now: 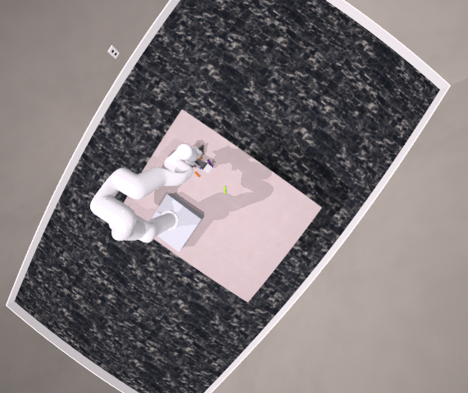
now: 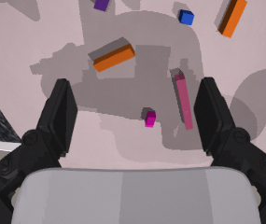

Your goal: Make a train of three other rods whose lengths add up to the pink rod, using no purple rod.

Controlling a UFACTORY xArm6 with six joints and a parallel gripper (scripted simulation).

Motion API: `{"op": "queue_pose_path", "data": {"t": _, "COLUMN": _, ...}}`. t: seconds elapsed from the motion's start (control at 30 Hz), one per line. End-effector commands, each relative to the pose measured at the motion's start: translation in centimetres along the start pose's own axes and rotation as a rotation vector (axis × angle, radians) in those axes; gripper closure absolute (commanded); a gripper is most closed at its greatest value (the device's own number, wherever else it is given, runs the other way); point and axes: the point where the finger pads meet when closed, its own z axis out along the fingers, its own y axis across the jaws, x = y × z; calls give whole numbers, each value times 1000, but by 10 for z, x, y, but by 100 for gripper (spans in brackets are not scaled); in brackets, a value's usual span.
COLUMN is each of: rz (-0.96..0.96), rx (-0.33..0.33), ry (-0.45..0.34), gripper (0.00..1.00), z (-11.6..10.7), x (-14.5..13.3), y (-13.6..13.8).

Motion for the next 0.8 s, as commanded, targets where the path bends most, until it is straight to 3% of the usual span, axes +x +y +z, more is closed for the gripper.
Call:
{"op": "queue_pose_path", "data": {"t": 0.0, "rz": -1, "rx": 4, "ry": 0, "gripper": 0, "z": -1, "x": 0, "y": -2}}
{"op": "queue_pose_path", "data": {"t": 0.3, "rz": -55, "rx": 4, "ry": 0, "gripper": 0, "z": -1, "x": 0, "y": -2}}
{"op": "queue_pose_path", "data": {"t": 0.77, "rz": -392, "rx": 4, "ry": 0, "gripper": 0, "z": -1, "x": 0, "y": -2}}
